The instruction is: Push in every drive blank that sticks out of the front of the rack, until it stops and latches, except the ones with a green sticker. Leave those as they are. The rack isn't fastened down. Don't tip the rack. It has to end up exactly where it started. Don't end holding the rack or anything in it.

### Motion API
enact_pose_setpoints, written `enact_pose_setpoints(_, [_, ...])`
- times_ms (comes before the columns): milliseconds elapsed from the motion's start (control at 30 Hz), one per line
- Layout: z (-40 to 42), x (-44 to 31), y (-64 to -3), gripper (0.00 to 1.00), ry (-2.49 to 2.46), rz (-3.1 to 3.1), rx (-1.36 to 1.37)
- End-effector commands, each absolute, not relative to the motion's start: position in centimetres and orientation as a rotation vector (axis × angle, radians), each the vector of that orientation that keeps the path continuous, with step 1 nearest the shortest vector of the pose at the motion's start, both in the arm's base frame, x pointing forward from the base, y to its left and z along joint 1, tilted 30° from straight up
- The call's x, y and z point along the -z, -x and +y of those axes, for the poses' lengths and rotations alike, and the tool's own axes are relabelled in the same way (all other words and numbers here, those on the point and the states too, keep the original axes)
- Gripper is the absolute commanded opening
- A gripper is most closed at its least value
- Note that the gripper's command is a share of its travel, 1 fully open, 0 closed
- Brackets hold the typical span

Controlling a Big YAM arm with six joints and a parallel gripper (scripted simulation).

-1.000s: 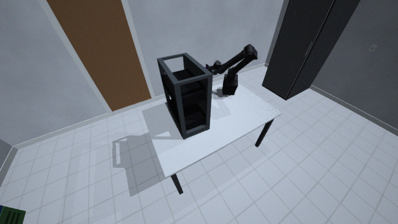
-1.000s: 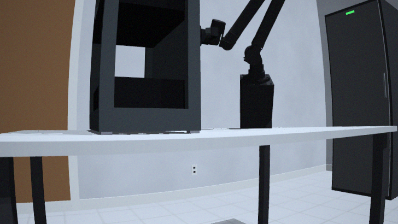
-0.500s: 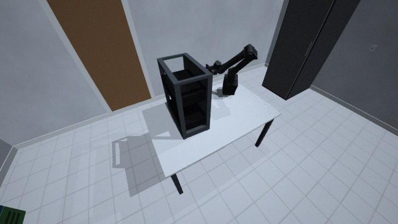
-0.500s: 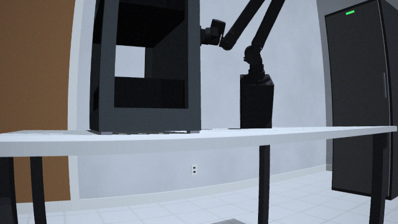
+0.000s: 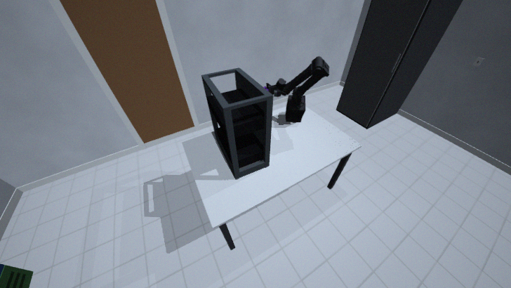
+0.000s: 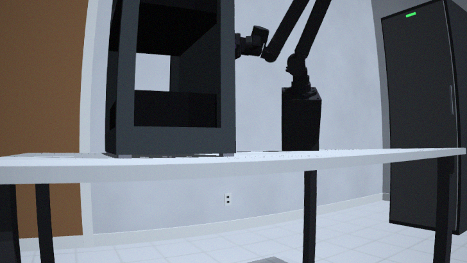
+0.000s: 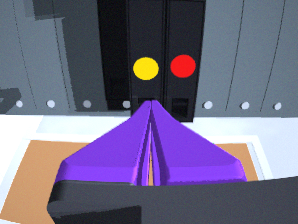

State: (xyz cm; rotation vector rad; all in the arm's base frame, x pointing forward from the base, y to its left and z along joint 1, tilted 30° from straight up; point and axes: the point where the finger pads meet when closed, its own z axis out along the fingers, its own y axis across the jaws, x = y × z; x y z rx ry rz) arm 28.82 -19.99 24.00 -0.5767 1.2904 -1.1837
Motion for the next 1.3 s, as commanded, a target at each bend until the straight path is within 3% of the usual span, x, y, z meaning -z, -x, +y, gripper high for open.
enact_pose_setpoints(0, [-20.4, -23.3, -28.0, 0.00, 0.552, 1.293, 1.187])
enact_pose_setpoints(433, [-22.3, -25.8, -35.1, 0.00, 0.578, 1.273, 1.192])
enact_pose_setpoints(1000, [-22.4, -25.8, -34.2, 0.00, 0.566, 1.275, 1.210])
enact_pose_setpoints(1267, [-22.7, -26.2, -36.6, 0.00, 0.577, 1.273, 1.192])
